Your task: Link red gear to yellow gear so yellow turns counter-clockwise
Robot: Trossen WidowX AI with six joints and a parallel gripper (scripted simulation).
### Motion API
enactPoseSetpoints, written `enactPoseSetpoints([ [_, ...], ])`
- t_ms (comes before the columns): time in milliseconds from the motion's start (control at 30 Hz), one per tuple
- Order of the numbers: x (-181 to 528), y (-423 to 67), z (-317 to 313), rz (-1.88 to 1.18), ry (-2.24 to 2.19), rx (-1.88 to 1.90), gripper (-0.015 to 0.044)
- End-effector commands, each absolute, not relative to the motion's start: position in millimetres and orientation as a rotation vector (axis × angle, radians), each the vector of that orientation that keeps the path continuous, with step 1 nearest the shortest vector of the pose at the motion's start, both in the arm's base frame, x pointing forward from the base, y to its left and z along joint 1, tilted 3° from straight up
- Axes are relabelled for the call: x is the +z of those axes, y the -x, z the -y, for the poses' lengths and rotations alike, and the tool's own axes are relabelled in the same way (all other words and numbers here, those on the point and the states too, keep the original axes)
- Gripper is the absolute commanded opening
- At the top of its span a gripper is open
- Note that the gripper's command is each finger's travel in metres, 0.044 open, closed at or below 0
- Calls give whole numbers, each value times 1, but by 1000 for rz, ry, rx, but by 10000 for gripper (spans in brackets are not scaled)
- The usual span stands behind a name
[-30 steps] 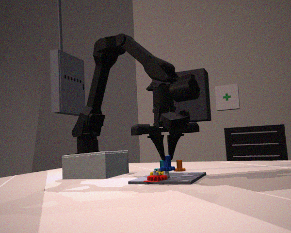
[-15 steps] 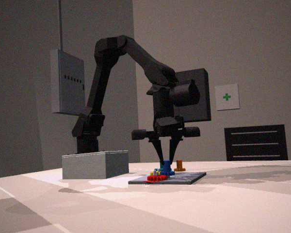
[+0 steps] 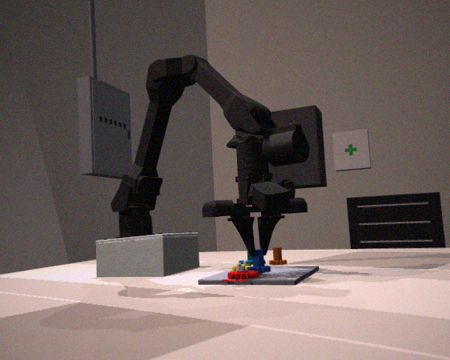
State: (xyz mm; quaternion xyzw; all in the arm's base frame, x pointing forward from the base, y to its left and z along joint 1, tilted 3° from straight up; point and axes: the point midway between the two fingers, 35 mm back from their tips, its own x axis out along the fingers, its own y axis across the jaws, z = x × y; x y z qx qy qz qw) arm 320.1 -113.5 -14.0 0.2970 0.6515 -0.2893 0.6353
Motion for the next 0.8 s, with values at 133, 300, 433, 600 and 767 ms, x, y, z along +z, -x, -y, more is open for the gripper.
enactPoseSetpoints([
  [133, -16, -320, 115, -1519, -569, -555, 0],
  [300, -17, -321, 114, -1505, -622, -609, 0],
  [433, -18, -320, 114, -1482, -696, -685, 0],
  [600, -18, -320, 114, -1445, -801, -792, 0],
  [767, -18, -319, 115, -1402, -902, -896, 0],
])
